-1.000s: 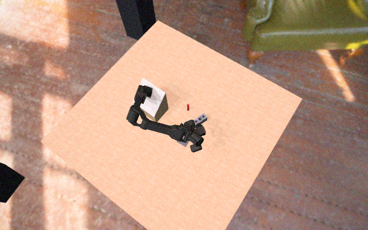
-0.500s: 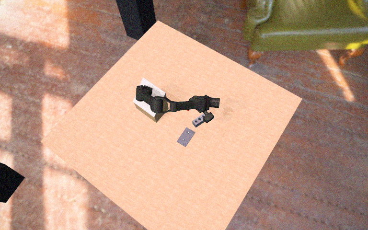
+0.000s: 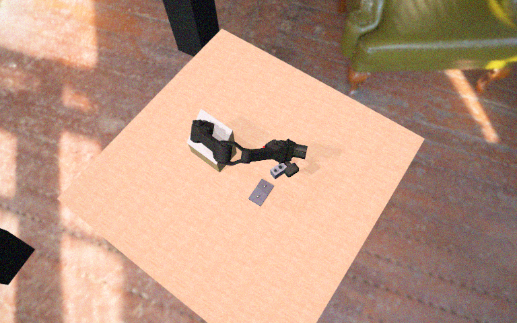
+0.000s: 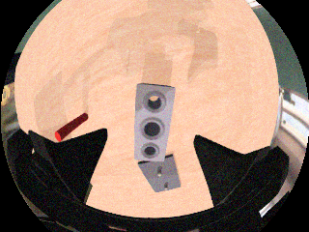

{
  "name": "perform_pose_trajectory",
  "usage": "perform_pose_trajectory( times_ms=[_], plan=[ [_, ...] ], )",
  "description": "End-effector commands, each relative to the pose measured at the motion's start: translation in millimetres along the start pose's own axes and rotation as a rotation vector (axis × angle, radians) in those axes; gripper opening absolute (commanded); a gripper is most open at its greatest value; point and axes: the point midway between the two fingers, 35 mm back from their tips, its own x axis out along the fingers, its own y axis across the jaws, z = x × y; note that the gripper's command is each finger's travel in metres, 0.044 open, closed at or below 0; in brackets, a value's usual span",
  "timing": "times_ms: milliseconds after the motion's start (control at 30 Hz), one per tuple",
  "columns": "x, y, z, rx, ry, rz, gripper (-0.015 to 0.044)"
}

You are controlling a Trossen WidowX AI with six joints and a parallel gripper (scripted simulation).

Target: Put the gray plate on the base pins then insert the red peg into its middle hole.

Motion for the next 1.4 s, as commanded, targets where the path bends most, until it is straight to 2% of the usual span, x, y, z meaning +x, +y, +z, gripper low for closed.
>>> perform_pose_trajectory(
  times_ms=[0,1200,1367],
  plan=[
    [6.5,0.0,-0.1,-0.006,0.002,-0.004,0.0440],
    [62.3,-0.1,-1.5,-0.006,0.005,-0.005,0.0440],
    [62.3,-0.1,-1.5,-0.006,0.005,-0.005,0.0309]
  ],
)
